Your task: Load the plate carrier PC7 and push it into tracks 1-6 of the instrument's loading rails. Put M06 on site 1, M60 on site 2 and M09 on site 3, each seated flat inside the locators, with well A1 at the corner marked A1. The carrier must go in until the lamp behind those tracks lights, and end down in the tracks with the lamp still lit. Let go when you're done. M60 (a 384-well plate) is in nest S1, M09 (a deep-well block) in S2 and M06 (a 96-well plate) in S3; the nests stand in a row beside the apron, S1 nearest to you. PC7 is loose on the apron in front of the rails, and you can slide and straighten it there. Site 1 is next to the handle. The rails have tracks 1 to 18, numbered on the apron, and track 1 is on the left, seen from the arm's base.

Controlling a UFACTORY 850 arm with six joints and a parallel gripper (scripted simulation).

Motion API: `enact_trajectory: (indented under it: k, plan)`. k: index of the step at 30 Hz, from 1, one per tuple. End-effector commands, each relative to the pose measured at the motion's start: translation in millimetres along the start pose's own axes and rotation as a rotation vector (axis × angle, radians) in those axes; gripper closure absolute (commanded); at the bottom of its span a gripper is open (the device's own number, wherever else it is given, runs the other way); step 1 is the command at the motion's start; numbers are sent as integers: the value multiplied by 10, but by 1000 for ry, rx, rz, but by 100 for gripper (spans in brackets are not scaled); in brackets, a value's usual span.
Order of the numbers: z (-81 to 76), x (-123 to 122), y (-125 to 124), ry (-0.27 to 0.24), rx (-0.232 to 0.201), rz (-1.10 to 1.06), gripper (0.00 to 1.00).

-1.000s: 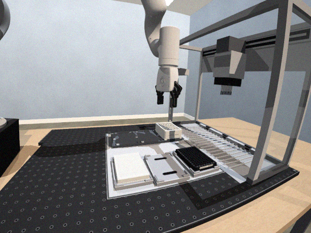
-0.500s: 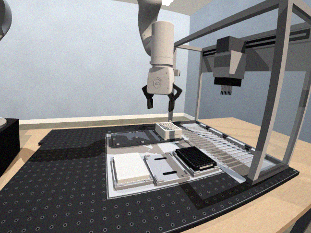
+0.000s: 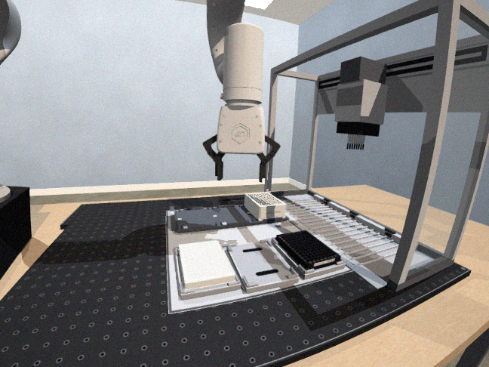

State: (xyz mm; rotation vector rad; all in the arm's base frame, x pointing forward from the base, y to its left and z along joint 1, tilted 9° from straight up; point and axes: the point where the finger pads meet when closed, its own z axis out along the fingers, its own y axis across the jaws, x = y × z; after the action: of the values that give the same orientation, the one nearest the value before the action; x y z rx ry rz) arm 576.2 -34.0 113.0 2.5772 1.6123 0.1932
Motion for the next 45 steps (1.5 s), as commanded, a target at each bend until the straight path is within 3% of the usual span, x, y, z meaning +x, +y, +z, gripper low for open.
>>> enact_trajectory:
  k: [1,12,30,45]
  plan:
    - [11,-150,-45,39,11,-115,0]
    - [72,-615,-219,40,4,-431,0]
    - [170,-1360,-497,40,5,-431,0]
    - [170,-1363,-497,40,5,-431,0]
